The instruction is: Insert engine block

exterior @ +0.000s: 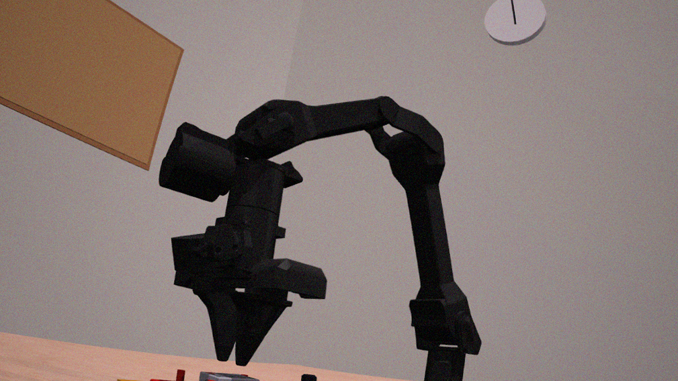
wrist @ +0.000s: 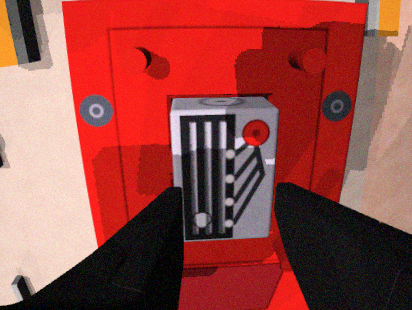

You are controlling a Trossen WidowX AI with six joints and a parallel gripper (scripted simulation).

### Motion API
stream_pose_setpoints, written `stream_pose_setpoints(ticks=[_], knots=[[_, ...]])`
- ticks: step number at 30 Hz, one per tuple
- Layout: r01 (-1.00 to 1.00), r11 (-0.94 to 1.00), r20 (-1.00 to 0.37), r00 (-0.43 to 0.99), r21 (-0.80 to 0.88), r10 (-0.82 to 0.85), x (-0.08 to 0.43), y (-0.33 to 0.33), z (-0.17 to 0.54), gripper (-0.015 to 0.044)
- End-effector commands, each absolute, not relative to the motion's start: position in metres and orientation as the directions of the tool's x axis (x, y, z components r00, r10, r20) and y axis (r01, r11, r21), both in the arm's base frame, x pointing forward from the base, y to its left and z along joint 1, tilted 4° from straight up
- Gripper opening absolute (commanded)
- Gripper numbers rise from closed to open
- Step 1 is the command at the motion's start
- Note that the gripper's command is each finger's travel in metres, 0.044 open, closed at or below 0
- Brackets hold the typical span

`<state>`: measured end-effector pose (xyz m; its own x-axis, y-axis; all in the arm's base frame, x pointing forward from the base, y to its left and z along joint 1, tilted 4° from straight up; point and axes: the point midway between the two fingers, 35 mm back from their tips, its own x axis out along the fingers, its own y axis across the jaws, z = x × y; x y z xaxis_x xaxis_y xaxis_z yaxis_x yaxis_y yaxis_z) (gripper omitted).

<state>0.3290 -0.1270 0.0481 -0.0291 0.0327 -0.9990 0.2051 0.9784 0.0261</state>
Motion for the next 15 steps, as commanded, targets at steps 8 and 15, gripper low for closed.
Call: stream_pose_setpoints(ticks=[8, 15], knots=[[0.209, 0.978, -0.999, -0.032, 0.024, 0.031, 0.3286, -0.1272, 0.0480, 0.0000], [0.209, 0.978, -0.999, -0.032, 0.024, 0.031, 0.3286, -0.1272, 0.0480, 0.0000]])
